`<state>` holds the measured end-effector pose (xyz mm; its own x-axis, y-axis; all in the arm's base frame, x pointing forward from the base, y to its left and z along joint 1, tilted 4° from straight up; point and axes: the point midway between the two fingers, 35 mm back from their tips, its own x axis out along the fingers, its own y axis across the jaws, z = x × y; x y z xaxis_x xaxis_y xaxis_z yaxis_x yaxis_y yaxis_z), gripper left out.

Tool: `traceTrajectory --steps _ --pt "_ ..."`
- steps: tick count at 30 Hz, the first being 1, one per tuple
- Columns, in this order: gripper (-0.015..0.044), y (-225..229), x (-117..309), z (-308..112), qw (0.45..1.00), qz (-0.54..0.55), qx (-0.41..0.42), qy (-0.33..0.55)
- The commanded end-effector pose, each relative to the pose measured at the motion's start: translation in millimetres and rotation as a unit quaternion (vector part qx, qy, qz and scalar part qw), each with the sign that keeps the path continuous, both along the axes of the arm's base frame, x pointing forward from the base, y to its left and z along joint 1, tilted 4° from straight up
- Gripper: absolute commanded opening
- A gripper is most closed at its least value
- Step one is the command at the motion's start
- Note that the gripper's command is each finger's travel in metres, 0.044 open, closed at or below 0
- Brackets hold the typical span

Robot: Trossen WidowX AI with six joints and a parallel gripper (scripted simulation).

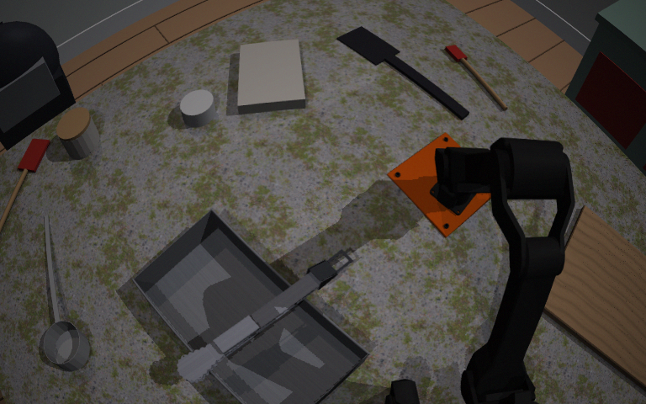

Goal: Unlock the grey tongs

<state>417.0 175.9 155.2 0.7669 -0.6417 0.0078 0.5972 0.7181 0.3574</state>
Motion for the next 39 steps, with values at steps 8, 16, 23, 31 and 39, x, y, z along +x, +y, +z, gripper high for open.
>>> traceTrajectory --steps 8,16,23,31,39 --pt "0.026 -22 42 14 0.999 0.04 0.034 -0.004" --pt "0.026 -82 95 25 0.981 0.091 0.168 0.033" --pt "0.026 -156 100 18 0.916 0.065 0.389 0.074" --pt "0.026 -198 84 22 0.837 0.006 0.543 0.064" --pt "0.026 -215 63 21 0.764 -0.044 0.641 0.059"
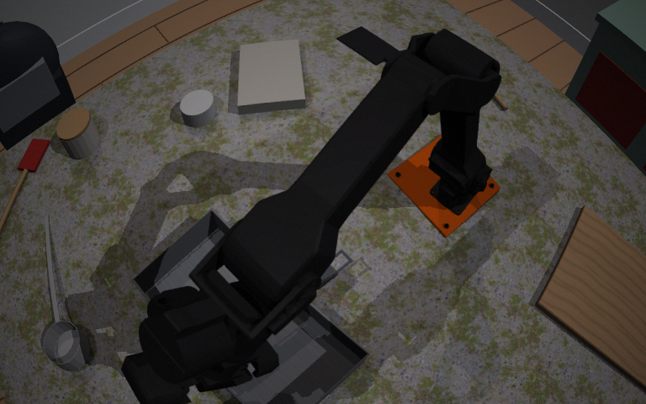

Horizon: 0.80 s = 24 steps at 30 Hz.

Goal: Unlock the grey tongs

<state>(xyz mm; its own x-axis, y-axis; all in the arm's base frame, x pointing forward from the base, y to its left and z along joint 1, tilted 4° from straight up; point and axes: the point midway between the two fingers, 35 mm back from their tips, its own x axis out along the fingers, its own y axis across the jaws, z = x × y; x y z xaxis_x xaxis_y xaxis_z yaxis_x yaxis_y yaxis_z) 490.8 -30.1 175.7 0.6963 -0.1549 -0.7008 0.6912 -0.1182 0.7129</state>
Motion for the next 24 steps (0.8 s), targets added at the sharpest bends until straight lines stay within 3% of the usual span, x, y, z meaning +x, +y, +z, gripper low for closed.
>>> traceTrajectory --steps 1,4,11,15,21,24 --pt "0.026 -14 -15 1 0.997 -0.033 0.065 0.021" --pt "0.026 -33 -32 1 0.989 -0.074 0.119 0.049" --pt "0.026 -52 -44 5 0.984 -0.106 0.135 0.051" --pt "0.026 -65 -63 1 0.958 -0.171 0.211 0.088" --pt "0.026 -66 -104 -17 0.86 -0.307 0.363 0.187" --pt "0.026 -64 -127 -23 0.766 -0.399 0.438 0.248"
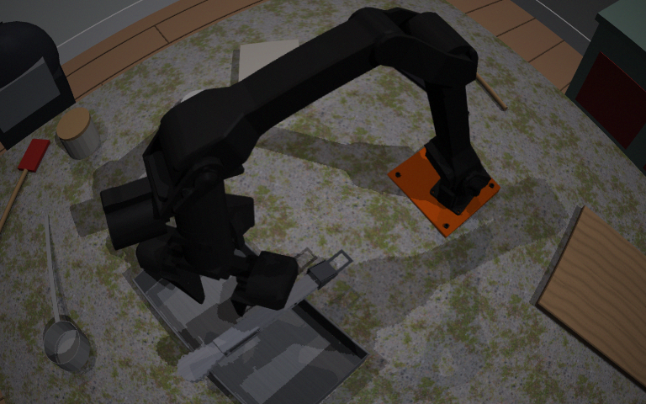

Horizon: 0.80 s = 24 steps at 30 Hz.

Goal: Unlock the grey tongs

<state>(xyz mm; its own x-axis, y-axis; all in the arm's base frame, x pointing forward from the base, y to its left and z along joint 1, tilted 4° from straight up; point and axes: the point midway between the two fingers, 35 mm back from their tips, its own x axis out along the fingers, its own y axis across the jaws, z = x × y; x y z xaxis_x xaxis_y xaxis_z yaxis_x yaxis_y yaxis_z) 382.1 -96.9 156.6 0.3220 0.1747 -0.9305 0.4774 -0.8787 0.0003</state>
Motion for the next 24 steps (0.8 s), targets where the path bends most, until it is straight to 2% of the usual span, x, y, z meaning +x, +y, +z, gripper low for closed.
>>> traceTrajectory --steps 1,3,5,24 --pt "0.026 4 -26 -4 0.979 -0.126 0.123 0.098" --pt "0.026 6 -40 -3 0.95 -0.199 0.183 0.156" --pt "0.026 7 -44 -2 0.935 -0.227 0.204 0.178" --pt "0.026 11 -49 -6 0.935 -0.227 0.204 0.178"
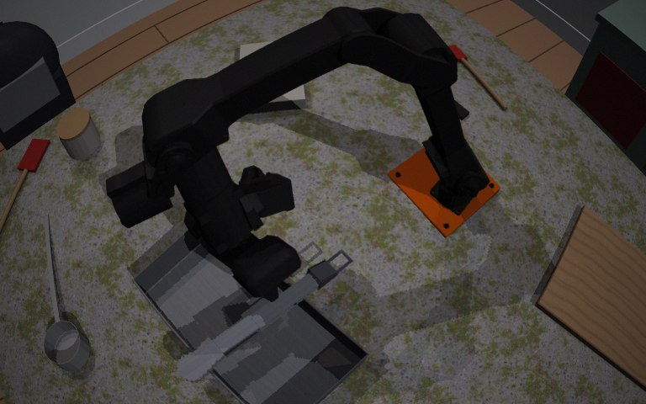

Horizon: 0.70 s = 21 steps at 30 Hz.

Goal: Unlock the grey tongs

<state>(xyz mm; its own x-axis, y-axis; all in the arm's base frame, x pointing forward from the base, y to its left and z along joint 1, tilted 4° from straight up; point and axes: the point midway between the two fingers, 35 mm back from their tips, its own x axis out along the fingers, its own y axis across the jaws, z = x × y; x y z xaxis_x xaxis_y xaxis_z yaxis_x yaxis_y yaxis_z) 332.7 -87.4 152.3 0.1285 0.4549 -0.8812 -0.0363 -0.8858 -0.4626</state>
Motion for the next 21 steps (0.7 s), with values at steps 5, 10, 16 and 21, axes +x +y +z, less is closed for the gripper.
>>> traceTrajectory --steps 5,10,16,21 --pt "0.026 5 2 -8 1.0 -0.002 0.003 0.0" --pt "0.026 8 4 -15 1.0 -0.002 0.003 0.0" --pt "0.026 13 6 -24 1.0 -0.002 0.003 -0.001" --pt "0.026 16 7 -31 1.0 -0.002 0.003 -0.001"
